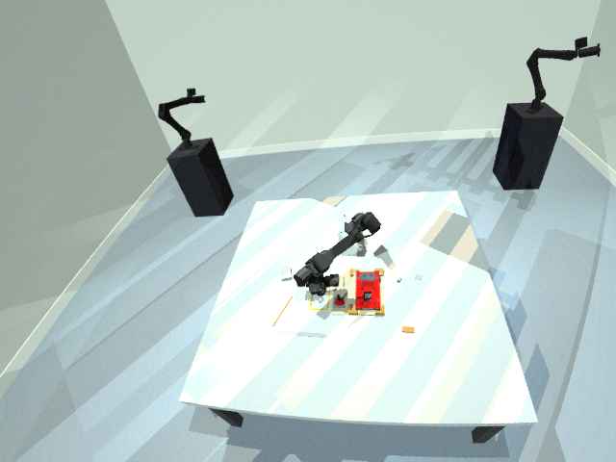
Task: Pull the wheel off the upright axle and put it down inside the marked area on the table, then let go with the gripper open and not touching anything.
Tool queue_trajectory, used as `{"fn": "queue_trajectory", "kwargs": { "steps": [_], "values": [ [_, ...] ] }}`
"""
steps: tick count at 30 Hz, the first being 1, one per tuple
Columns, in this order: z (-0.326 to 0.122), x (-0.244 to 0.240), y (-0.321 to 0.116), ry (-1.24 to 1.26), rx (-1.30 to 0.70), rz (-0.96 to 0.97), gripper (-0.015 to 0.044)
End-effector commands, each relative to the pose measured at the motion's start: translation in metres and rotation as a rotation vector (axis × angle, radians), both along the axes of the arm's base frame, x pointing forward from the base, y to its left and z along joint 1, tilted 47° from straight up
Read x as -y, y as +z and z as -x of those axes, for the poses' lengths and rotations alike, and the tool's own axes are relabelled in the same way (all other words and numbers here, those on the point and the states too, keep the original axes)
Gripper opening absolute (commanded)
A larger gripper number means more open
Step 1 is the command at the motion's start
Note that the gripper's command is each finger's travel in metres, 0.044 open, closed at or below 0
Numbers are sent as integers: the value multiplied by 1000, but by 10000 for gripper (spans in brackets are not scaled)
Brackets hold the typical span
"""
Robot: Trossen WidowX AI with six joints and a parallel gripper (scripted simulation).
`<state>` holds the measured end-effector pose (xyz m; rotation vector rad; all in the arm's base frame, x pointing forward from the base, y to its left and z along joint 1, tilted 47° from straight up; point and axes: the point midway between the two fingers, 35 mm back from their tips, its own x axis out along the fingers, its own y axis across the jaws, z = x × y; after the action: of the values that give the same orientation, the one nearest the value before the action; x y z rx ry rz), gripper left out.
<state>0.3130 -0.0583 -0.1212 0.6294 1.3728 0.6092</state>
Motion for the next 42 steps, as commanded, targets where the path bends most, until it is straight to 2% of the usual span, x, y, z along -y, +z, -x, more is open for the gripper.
{"fn": "queue_trajectory", "kwargs": {
  "steps": [1, 9, 10, 15, 20, 21, 25, 26, 31, 42],
  "values": [
    [0, 0, 0, 0, 0, 0, 79],
    [0, 2, 2, 0, 0, 0, 289],
    [0, 6, 5, 0, -1, 1, 300],
    [5, 40, 37, -2, -6, -2, 300],
    [6, 44, 41, -3, -7, -2, 300],
    [6, 40, 34, -14, -11, -4, 326],
    [34, 46, 52, -24, -42, 2, 431],
    [46, 48, 60, -24, -47, 2, 440],
    [91, 50, 88, -4, -16, -2, 440],
    [93, 49, 89, -3, -13, -2, 440]
  ]
}}
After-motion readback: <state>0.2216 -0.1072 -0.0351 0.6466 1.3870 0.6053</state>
